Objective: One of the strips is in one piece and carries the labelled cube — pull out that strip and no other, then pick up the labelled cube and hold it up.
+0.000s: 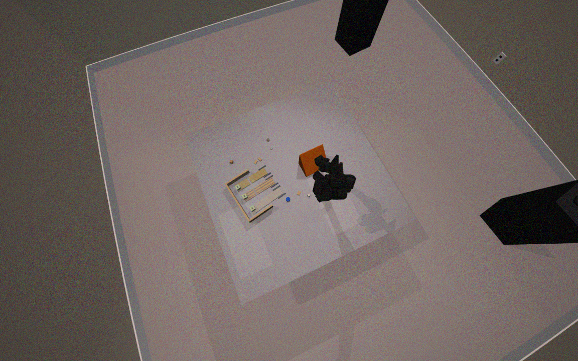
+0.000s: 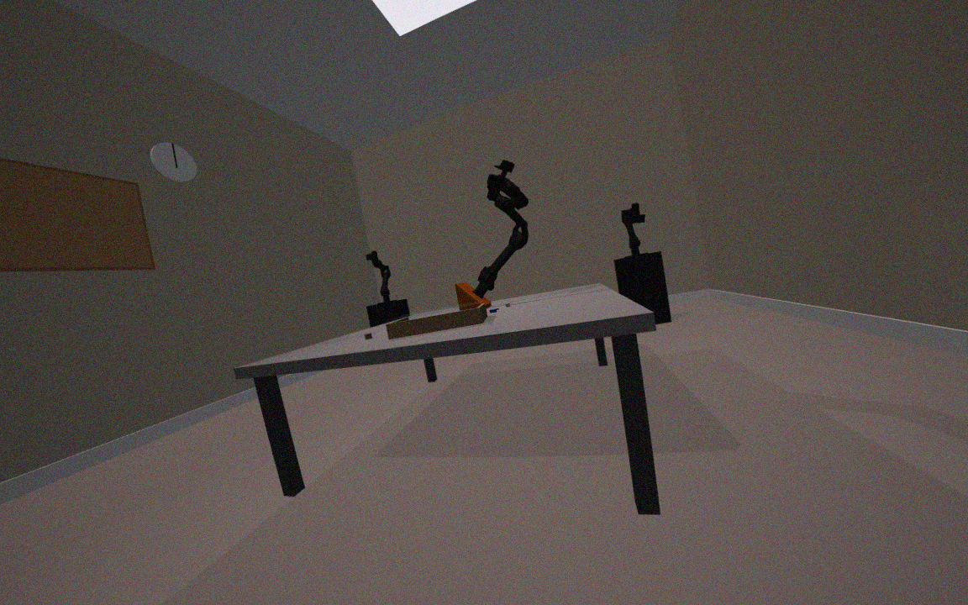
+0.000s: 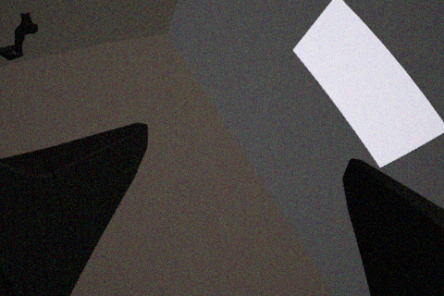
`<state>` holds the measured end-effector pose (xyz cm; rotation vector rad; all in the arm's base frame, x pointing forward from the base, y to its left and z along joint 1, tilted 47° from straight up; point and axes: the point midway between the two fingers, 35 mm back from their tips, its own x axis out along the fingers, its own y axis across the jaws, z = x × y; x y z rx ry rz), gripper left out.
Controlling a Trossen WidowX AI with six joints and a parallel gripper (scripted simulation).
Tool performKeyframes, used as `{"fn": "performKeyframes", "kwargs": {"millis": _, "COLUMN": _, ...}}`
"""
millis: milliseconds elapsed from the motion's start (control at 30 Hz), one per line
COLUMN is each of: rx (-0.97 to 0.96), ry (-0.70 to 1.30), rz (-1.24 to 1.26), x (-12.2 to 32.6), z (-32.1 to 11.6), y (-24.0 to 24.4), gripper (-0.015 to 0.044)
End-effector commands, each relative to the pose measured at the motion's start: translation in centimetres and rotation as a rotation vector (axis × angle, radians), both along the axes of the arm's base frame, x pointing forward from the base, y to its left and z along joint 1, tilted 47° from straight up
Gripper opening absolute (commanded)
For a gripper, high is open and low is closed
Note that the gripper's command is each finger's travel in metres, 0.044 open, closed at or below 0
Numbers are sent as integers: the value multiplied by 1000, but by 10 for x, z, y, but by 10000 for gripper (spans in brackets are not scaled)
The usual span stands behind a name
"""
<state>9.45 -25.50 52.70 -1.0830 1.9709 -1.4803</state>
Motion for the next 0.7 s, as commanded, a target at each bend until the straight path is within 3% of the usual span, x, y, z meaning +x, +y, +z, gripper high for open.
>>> {"fn": "performKeyframes", "kwargs": {"millis": 0, "rx": 4, "ry": 19, "rz": -2, "x": 1, "z": 0, "y": -1, "gripper": 400}}
{"fn": "performKeyframes", "kwargs": {"millis": 67, "rx": 32, "ry": 171, "rz": -20, "x": 7, "z": 4, "y": -5, "gripper": 400}}
{"fn": "performKeyframes", "kwargs": {"millis": 367, "rx": 191, "ry": 1200, "rz": -140, "x": 81, "z": 3, "y": -42, "gripper": 400}}
{"fn": "performKeyframes", "kwargs": {"millis": 667, "rx": 164, "ry": 2169, "rz": -239, "x": 175, "z": -67, "y": -71, "gripper": 400}}
